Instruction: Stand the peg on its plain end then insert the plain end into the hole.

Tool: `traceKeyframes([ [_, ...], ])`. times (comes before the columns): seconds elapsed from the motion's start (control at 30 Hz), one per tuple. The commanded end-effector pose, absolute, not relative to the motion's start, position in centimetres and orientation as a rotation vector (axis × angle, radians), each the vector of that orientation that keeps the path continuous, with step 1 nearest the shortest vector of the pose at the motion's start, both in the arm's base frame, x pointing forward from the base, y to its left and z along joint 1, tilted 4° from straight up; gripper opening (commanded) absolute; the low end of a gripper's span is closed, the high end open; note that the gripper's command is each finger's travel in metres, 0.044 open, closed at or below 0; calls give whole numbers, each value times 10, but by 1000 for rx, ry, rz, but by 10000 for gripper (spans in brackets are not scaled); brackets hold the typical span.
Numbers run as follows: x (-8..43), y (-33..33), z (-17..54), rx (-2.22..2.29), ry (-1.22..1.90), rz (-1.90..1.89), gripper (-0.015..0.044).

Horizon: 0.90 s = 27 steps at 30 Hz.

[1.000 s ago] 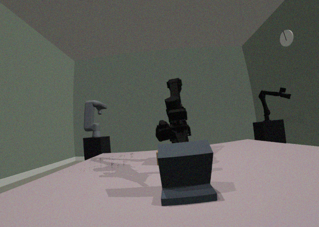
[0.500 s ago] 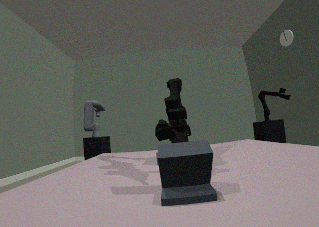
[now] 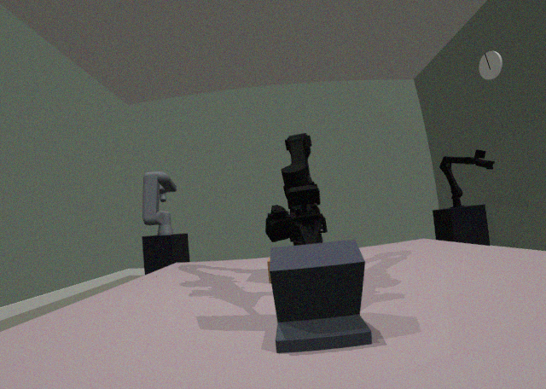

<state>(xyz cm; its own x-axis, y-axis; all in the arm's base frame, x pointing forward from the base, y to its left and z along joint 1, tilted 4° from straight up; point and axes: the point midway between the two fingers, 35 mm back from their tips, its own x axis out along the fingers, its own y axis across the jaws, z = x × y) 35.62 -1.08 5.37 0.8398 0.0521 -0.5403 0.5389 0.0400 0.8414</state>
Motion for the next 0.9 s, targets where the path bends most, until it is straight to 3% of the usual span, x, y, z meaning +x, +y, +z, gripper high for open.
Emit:
traceKeyframes([
  [0.0,359,-11,55,1500,489,-390,0],
  [0.87,365,-11,52,1500,489,-389,0],
])
